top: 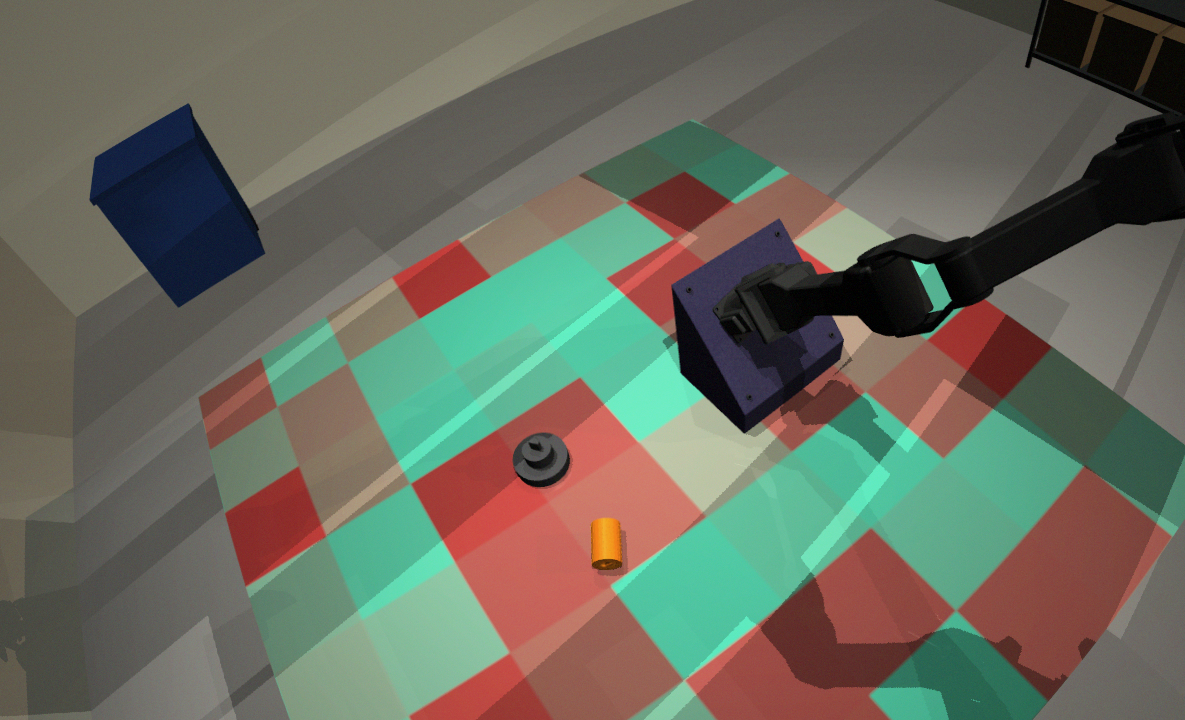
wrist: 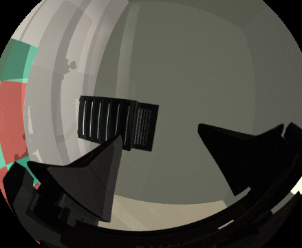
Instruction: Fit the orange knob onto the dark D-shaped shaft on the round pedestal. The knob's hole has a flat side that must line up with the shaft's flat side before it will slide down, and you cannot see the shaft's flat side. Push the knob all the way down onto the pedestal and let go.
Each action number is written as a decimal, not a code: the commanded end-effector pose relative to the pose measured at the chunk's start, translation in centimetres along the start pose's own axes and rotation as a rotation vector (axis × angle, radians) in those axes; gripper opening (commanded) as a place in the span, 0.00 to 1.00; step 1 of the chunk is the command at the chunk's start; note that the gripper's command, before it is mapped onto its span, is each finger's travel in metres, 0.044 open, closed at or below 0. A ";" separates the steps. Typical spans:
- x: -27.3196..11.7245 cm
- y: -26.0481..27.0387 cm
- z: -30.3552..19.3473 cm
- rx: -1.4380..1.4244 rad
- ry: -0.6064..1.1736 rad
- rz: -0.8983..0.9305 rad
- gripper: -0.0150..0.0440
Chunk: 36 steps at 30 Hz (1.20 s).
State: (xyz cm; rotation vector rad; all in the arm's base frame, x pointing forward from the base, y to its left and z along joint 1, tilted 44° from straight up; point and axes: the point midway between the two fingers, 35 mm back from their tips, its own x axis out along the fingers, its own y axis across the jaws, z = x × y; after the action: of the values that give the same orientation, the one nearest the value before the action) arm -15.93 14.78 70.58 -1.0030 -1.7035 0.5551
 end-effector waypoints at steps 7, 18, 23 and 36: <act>3.6 3.3 1.6 0.084 0.051 0.009 1.00; 9.9 15.0 1.2 0.290 0.121 0.171 1.00; 11.4 19.9 -0.8 0.378 0.172 0.248 1.00; 10.9 34.7 -9.5 0.769 0.464 0.498 1.00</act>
State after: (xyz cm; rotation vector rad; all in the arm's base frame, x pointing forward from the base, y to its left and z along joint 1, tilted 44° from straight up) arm -1.17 40.28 56.56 -0.9297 -0.9312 1.0378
